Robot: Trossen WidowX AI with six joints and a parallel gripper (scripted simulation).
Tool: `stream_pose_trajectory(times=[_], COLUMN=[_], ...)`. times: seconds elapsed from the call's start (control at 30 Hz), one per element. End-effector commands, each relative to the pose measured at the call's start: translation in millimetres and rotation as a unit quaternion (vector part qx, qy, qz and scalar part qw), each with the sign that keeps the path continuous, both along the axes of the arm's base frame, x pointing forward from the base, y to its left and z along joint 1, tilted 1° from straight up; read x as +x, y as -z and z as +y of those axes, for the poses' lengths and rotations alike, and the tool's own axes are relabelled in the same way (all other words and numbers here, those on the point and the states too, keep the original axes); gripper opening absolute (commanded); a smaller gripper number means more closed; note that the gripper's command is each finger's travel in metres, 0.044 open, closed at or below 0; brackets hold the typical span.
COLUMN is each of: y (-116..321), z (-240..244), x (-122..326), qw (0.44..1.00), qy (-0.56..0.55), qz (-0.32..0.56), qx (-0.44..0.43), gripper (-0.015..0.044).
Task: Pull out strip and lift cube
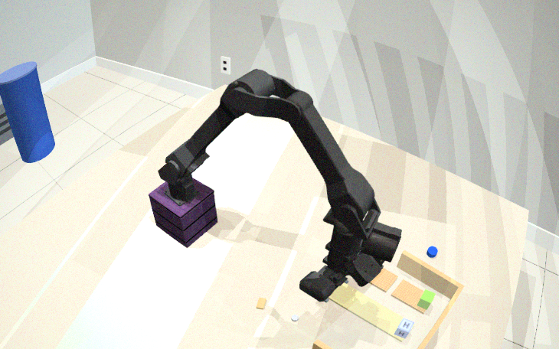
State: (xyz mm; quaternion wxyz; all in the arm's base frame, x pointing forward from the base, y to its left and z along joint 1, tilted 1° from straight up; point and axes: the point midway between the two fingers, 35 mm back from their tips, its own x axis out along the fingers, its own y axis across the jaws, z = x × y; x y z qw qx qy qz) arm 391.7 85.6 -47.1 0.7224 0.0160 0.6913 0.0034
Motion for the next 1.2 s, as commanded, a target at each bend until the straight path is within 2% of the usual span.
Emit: stream_pose_trajectory(times=[0.0, 0.83, 1.17], y=[1, 3, 4], z=[0, 0, 1], x=[0, 0, -14], qw=[1.000, 1.000, 1.000], qy=[0.002, 0.002, 0.002], qz=[-0.001, -0.001, 0.000], qx=[-0.001, -0.001, -0.001], gripper=[0.0000, 0.0000, 0.0000])
